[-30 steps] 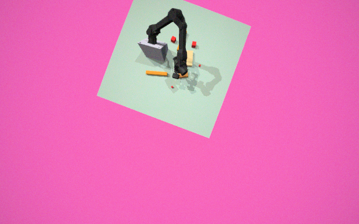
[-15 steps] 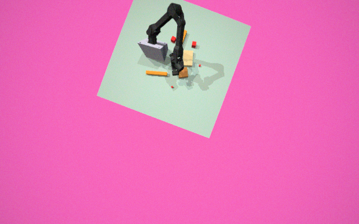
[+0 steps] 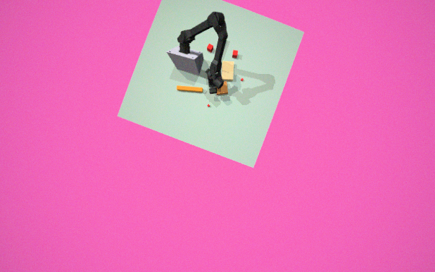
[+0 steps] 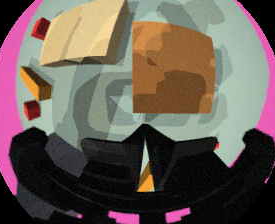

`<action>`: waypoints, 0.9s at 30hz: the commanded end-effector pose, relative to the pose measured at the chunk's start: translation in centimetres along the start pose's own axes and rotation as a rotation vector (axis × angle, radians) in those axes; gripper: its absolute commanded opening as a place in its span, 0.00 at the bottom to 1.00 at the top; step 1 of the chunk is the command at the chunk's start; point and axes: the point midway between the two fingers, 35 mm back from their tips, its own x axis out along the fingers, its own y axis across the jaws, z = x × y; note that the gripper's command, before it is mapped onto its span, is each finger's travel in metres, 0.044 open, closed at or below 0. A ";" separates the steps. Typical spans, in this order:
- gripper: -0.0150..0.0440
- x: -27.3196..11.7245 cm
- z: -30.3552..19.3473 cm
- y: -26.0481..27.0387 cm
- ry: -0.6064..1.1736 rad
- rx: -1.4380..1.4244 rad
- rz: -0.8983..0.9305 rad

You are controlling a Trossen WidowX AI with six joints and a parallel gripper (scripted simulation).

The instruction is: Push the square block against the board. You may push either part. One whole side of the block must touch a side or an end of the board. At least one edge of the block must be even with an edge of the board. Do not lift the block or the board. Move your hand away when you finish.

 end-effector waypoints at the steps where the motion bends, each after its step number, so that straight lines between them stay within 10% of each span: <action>1: 0.25 0.2 0.4 0.0 -0.002 0.004 0.003; 27: 0.25 0.2 4.5 -0.4 -0.002 0.003 0.001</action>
